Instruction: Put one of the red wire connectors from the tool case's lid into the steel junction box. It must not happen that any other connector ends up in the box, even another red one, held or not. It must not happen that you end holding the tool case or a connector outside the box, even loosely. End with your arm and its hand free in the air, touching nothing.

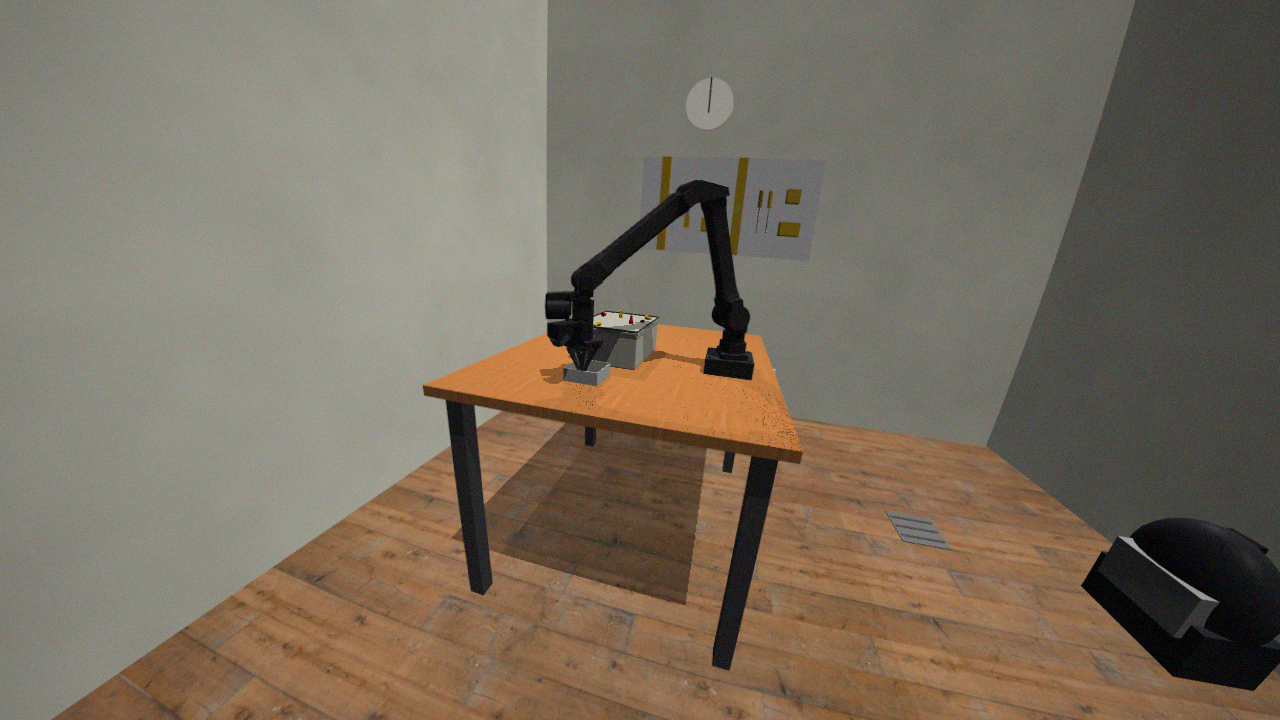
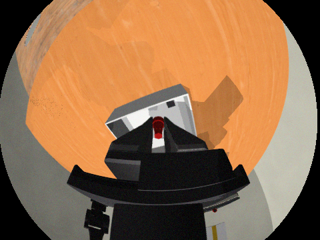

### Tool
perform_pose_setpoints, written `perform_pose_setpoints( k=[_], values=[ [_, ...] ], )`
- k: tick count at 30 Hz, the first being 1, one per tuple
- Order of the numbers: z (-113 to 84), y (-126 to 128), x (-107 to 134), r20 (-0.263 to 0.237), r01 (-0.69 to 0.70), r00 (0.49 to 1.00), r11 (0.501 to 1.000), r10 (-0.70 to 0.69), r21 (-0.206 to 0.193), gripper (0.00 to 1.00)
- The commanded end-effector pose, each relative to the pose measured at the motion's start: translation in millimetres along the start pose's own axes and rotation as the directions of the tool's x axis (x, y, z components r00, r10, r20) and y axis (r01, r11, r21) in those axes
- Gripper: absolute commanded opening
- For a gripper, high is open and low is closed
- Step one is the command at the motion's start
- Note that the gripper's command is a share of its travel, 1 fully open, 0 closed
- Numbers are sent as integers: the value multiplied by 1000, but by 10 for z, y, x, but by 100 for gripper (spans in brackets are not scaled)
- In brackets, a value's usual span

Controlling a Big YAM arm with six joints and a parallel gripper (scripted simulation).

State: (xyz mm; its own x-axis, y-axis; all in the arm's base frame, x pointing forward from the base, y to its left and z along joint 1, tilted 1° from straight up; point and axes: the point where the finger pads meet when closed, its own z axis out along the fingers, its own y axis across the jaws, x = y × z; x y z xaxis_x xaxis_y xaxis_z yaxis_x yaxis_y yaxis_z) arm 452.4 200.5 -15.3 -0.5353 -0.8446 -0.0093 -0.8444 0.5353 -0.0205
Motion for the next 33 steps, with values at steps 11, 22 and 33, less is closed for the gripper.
perform_pose_setpoints(
  k=[11, 22, 33],
  values=[
    [159, -19, 44, -12, -1, 1000, 1000, 1, -2, 10],
    [297, -23, 49, -11, -1, 1000, 1000, 1, -2, 10],
    [243, -27, 37, -4, 0, 1000, 1000, 0, 2, 10]
  ],
)
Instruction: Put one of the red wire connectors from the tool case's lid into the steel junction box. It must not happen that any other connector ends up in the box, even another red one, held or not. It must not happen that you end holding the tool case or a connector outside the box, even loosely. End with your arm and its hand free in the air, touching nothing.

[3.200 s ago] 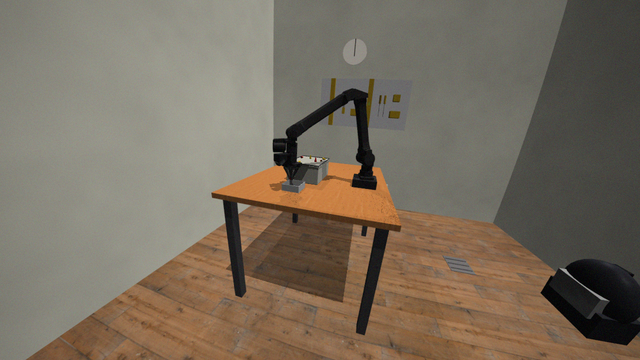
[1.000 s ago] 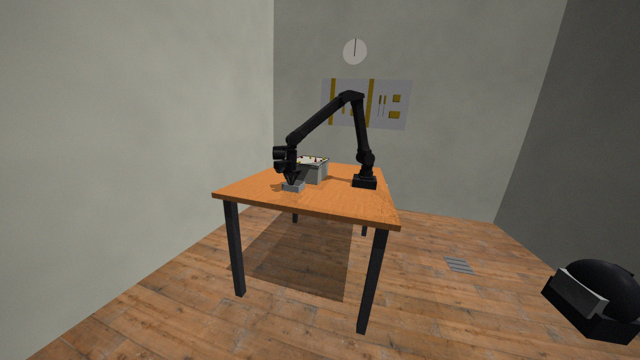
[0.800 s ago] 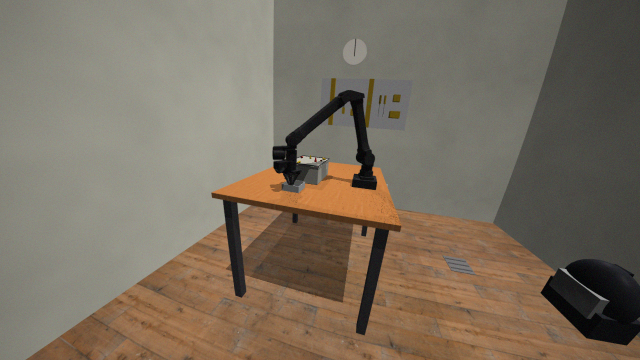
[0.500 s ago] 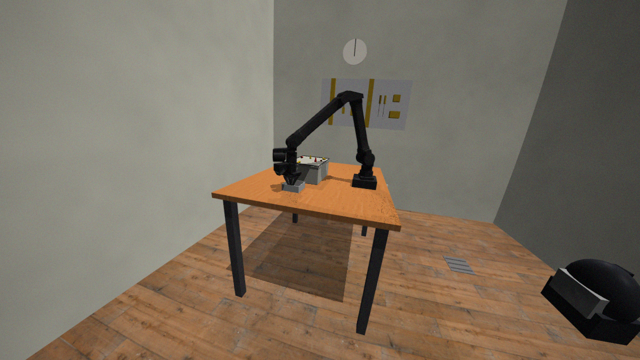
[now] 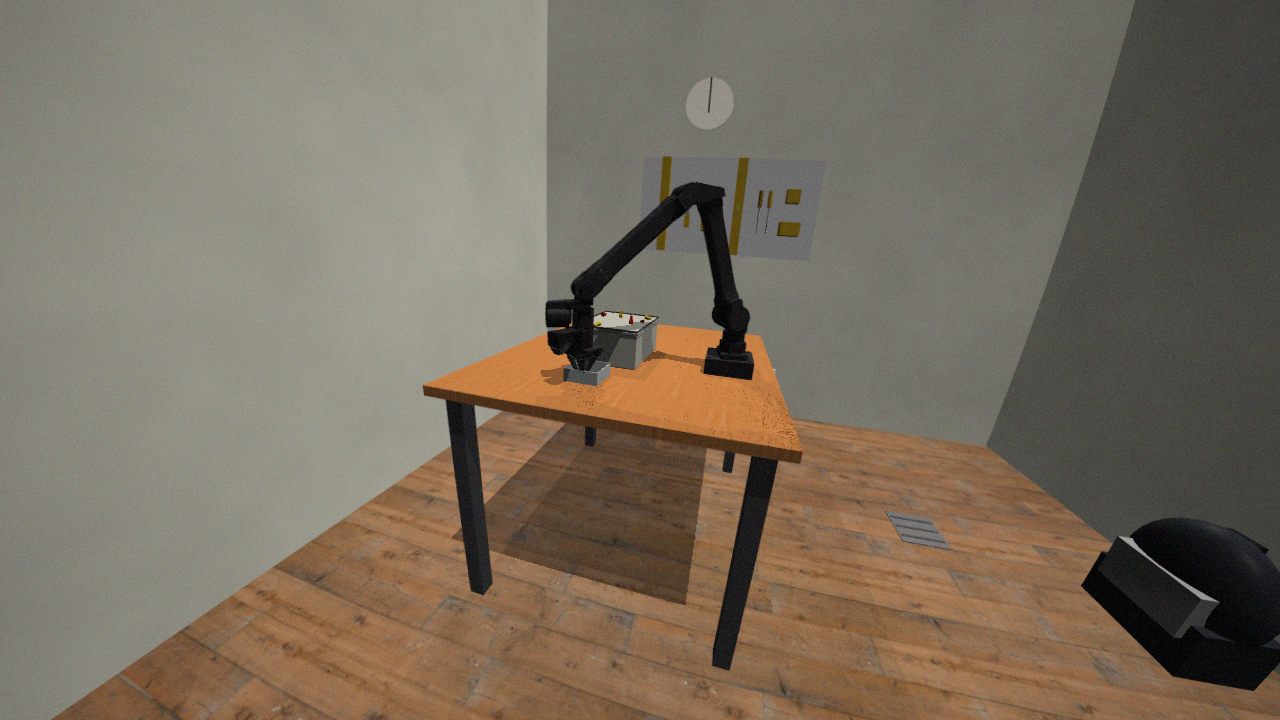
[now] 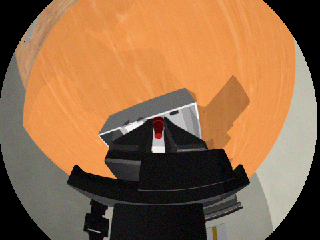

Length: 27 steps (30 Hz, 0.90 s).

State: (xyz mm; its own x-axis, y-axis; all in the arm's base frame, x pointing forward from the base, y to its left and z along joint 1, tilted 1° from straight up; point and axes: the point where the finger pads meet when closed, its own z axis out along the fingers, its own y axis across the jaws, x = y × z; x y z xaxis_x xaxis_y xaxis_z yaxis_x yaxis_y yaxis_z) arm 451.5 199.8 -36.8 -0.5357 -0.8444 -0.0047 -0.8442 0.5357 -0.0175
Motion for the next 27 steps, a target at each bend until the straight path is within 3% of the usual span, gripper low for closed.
perform_pose_setpoints(
  k=[1, 12, 13, 27],
  values=[
    [25, -35, 23, 1, 1, 1000, 1000, -1, 6, 10],
    [7, -36, 20, 3, 1, 1000, 1000, -1, 7, 10],
    [6, -36, 20, 3, 1, 1000, 1000, -1, 7, 29],
    [2, -36, 19, 3, 1, 1000, 1000, -1, 7, 29]
  ],
)
